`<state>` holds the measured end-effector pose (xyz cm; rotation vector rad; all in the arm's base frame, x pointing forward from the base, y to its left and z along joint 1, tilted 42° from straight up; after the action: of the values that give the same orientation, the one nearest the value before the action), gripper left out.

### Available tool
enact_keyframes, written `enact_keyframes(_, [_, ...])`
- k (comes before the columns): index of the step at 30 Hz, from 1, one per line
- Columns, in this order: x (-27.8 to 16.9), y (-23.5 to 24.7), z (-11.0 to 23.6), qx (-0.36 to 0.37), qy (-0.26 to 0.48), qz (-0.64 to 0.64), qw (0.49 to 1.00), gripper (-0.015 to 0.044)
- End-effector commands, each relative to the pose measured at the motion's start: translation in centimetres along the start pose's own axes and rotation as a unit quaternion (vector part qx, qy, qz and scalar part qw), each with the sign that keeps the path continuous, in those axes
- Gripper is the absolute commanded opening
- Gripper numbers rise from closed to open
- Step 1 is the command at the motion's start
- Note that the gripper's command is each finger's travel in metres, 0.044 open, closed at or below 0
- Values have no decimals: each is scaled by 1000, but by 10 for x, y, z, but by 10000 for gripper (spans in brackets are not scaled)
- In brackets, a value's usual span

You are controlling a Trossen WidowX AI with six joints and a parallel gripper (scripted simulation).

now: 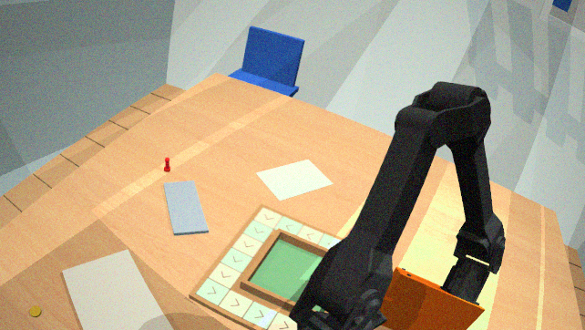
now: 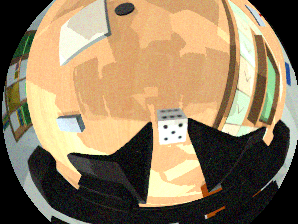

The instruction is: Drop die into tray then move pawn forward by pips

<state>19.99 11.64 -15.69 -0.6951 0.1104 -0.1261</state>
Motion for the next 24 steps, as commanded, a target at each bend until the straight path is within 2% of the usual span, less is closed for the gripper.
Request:
enact_keyframes(1, [0, 0, -1, -1, -2, 1, 1000, 104])
enact_keyframes(7, [0, 0, -1, -1, -2, 1, 1000, 64])
enact_keyframes(10, [1, 0, 4, -1, -2, 2, 1000, 0])
enact_keyframes(24, [1, -3, 121, 0, -1, 2, 1000, 0])
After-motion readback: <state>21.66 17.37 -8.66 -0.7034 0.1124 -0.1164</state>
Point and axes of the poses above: the point midway between the two fingers, 35 mm back from their tips, its own z axis back along the fingers, its own y axis across the jaws, x = y × z, the point moved 5 cm from there along z, back along the fingers, and after that the axes turned 13 degrees about -z, right-handed, at the moved point
